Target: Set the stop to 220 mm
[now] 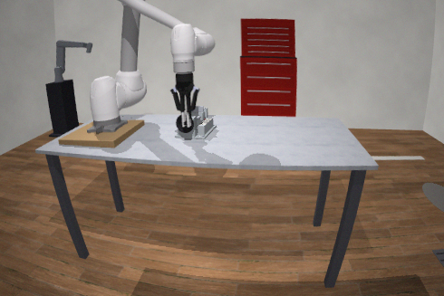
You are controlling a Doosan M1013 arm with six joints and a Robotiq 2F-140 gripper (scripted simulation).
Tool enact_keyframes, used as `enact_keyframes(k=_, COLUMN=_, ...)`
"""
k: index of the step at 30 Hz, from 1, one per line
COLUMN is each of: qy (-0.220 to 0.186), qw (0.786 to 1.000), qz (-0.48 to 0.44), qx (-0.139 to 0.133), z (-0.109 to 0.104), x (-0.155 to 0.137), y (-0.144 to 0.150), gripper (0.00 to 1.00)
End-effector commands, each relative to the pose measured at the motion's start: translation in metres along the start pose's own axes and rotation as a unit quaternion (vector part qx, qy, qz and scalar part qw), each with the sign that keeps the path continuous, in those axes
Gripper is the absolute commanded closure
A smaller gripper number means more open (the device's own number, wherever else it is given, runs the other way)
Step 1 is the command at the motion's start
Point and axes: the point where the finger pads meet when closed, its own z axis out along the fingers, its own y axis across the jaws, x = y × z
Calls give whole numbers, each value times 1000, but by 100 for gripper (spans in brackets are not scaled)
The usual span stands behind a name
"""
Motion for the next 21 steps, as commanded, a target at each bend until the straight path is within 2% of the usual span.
enact_keyframes(k=1, qy=0, qw=1000, qz=0, qx=0, z=-5, x=0, y=5, gripper=96)
enact_keyframes(k=11, qy=0, qw=1000, qz=0, qx=0, z=-13, x=0, y=22, gripper=96)
enact_keyframes(k=21, qy=0, qw=1000, qz=0, qx=0, z=-8, x=0, y=41, gripper=96)
